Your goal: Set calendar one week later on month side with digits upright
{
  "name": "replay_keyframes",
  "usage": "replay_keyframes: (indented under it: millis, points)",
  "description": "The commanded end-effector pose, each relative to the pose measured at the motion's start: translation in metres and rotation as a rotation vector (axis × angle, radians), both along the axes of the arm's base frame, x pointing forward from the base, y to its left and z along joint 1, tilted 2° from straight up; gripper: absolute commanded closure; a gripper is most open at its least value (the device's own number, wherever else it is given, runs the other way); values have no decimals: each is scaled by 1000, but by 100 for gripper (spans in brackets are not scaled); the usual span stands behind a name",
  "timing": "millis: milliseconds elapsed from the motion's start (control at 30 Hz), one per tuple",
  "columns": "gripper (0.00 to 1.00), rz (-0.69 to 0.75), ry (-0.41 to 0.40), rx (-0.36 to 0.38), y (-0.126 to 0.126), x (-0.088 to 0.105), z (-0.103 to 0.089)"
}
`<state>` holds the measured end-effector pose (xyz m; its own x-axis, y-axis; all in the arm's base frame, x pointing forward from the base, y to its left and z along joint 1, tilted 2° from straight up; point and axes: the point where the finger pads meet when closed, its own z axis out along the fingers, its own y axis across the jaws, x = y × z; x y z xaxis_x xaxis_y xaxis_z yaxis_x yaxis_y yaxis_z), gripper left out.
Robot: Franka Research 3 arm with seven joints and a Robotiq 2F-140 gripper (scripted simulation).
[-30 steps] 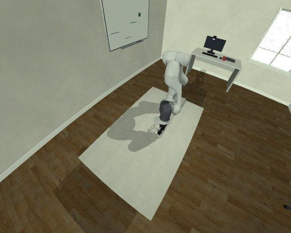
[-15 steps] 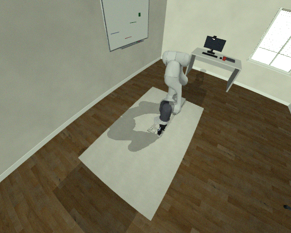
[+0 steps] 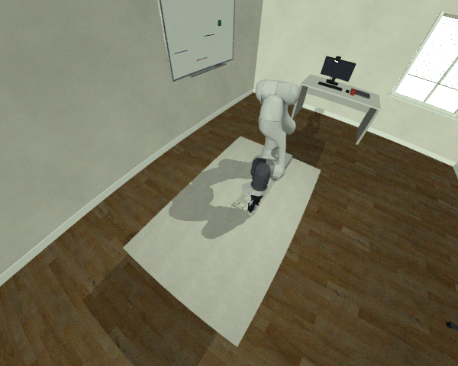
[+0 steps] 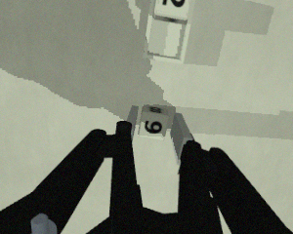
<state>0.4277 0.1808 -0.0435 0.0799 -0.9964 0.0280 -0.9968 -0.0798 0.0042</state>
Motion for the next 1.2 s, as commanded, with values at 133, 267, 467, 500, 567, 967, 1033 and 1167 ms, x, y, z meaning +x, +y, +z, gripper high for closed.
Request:
replay_keyframes:
  millis: [133, 267, 467, 500, 567, 967, 1033, 1167]
  points:
    - [84, -3, -4, 1, 1, 2, 0]
    - [84, -3, -4, 1, 1, 2, 0]
    - [84, -3, -4, 1, 1, 2, 0]
    - [84, -3, -4, 1, 1, 2, 0]
    - [84, -3, -4, 1, 1, 2, 0]
    - [84, -3, -4, 1, 1, 2, 0]
    - [84, -3, -4, 1, 1, 2, 0]
    - [84, -3, -4, 1, 1, 2, 0]
